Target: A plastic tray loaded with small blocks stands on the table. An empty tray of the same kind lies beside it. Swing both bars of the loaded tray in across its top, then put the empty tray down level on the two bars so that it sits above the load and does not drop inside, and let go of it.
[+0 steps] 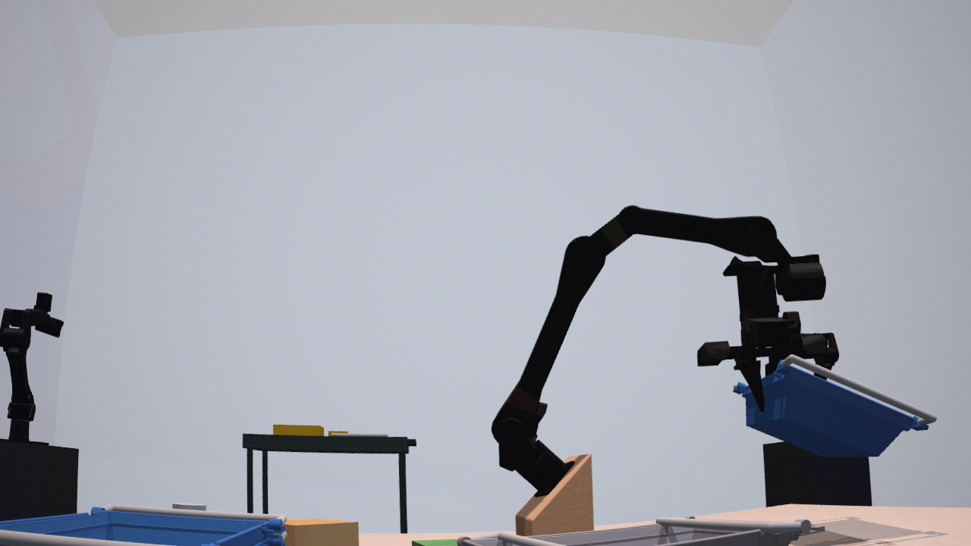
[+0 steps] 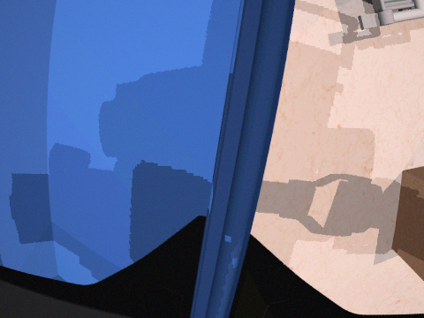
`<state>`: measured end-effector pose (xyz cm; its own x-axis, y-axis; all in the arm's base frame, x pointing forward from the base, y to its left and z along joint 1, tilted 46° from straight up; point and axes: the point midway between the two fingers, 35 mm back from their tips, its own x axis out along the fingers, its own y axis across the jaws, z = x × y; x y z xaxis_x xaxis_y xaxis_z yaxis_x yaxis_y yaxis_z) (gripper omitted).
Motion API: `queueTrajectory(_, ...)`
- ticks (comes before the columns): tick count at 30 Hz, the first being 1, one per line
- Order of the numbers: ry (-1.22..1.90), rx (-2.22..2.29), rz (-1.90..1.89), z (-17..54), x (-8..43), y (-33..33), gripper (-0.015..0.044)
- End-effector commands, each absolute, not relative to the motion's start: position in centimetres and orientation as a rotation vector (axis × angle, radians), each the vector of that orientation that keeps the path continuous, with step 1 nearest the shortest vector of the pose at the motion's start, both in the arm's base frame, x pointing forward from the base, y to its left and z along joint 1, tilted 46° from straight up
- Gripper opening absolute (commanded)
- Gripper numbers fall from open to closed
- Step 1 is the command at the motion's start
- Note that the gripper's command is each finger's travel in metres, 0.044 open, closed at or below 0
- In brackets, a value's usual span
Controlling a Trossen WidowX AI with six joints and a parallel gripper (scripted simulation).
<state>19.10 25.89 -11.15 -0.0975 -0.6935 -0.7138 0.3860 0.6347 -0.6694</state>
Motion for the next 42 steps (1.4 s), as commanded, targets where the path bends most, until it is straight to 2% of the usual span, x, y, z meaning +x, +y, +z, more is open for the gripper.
queueTrajectory(1,1.358,-0.189,-0.930,-8.9,21.1,26.1,0.0000)
queueTrajectory(23,1.167,0.097,-1.140,-2.1,28.3,19.4,0.0000)
queueTrajectory(42,0.961,0.326,-1.325,3.7,32.0,11.7,0.0000)
